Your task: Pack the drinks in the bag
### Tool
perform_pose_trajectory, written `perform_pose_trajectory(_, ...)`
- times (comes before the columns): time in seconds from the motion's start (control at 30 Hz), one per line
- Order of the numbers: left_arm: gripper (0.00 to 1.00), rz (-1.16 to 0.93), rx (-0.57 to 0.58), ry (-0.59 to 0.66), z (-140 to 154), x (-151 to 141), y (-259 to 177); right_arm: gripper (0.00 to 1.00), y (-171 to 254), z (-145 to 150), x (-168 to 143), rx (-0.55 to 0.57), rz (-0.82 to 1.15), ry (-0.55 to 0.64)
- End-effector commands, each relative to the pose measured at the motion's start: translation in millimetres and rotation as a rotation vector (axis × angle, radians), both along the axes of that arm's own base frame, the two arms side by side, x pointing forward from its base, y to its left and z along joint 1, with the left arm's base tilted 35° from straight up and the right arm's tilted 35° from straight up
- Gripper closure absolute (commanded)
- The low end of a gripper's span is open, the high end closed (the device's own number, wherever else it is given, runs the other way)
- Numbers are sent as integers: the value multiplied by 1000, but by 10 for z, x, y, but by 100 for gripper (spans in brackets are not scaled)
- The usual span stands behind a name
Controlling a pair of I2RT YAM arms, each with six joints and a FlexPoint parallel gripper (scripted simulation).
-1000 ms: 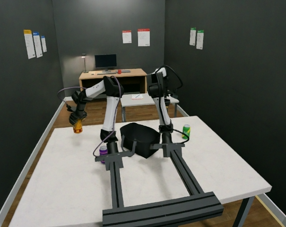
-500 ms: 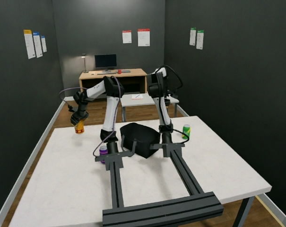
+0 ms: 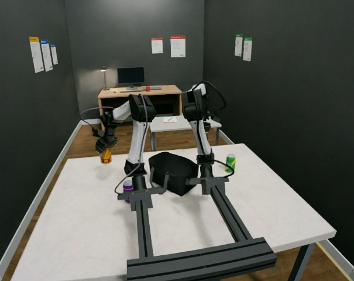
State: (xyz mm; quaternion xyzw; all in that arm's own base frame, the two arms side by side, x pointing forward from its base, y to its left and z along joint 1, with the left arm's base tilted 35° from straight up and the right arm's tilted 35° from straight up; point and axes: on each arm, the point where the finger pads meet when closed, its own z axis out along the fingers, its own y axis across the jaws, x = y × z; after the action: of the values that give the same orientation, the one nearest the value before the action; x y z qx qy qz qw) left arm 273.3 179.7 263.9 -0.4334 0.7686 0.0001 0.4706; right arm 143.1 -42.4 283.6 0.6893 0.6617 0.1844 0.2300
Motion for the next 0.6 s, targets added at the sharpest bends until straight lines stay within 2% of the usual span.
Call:
perform_pose_trajectory(0.0, 33, 42, 71, -78, 315, -55, 27, 0, -11, 107, 18, -23, 0, -29)
perform_pose_trajectory(0.07, 33, 77, 47, -50, 158, -91, -33, 0, -11, 107, 18, -23, 0, -29)
perform_pose_trajectory(0.17, 33, 76, 60, -81, 317, -71, -123, 0, -11, 107, 18, -23, 0, -29)
perform_pose_trajectory(0.2, 33, 76, 49, -62, 201, -72, -154, 0, -11, 107, 18, -23, 0, -29)
perform_pose_trajectory(0.33, 33, 55, 62, -90, 320, -34, -240, 0, -11, 107, 18, -23, 0, -29)
perform_pose_trajectory(0.4, 33, 53, 47, -57, 141, -57, -206, 0, -11, 107, 18, -23, 0, -29)
perform_pose_trajectory(0.5, 33, 62, 70, -104, 374, -61, -185, 0, -11, 107, 18, -23, 0, -29)
perform_pose_trajectory(0.57, 33, 62, 70, -104, 374, -61, -185, 0, -11, 107, 18, -23, 0, -29)
